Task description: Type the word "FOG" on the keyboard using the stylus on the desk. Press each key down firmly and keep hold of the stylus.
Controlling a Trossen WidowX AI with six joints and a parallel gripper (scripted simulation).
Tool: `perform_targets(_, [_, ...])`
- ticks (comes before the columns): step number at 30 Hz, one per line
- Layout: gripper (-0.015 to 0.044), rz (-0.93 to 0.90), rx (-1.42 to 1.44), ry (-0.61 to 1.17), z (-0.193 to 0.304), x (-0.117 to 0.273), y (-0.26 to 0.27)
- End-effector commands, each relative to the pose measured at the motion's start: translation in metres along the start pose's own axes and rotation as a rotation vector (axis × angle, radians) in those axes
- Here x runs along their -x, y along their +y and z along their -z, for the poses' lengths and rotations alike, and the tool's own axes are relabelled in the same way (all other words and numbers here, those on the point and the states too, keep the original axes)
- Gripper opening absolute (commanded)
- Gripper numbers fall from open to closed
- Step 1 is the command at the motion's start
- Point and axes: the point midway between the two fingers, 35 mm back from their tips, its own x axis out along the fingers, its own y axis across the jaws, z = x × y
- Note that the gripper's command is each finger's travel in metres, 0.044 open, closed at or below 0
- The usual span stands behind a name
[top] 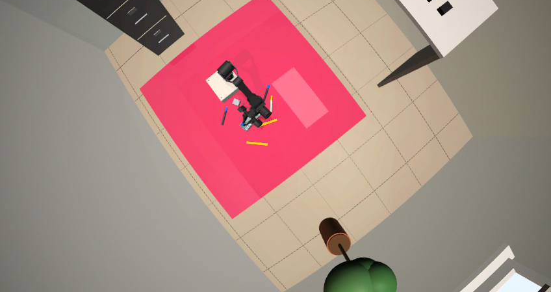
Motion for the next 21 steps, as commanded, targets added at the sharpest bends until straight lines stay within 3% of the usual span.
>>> perform_targets(1, [0.0081, 0.0, 0.005, 0.001, 0.0, 0.0, 0.0])
perform_targets(12, [0.0081, 0.001, 0.004, 0.001, 0.032, 0.018, 0.0])
perform_targets(21, [0.0081, 0.003, -0.005, 0.001, 0.03, 0.017, -0.001])
